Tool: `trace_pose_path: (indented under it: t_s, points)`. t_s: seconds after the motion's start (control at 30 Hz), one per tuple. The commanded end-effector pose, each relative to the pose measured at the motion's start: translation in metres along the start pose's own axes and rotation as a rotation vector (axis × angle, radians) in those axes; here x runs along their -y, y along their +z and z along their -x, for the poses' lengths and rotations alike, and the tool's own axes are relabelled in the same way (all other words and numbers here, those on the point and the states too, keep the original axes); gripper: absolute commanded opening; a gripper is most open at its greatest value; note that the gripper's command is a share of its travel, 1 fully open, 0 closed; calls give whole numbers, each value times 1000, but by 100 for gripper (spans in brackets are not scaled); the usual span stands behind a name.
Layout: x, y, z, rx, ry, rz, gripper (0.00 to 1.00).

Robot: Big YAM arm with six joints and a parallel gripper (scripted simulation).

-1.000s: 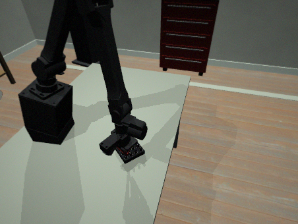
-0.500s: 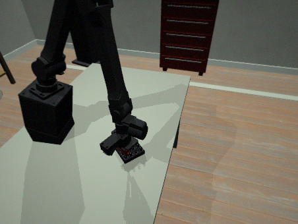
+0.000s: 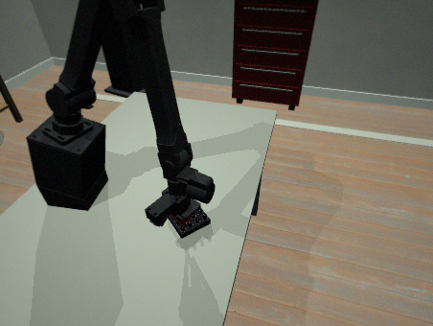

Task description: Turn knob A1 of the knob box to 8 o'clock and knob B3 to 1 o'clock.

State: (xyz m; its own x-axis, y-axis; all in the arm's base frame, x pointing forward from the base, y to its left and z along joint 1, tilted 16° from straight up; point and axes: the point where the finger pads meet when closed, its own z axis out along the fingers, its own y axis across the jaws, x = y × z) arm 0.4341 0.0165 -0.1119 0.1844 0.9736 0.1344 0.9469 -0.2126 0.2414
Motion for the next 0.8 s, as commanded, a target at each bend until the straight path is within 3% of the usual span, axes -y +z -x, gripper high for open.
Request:
trace_pose_path:
  t_s: [0.0,0.77]
  points:
    - [-4,1,-1,4,7,0,19]
    - [1,0,4,4,7,3,19]
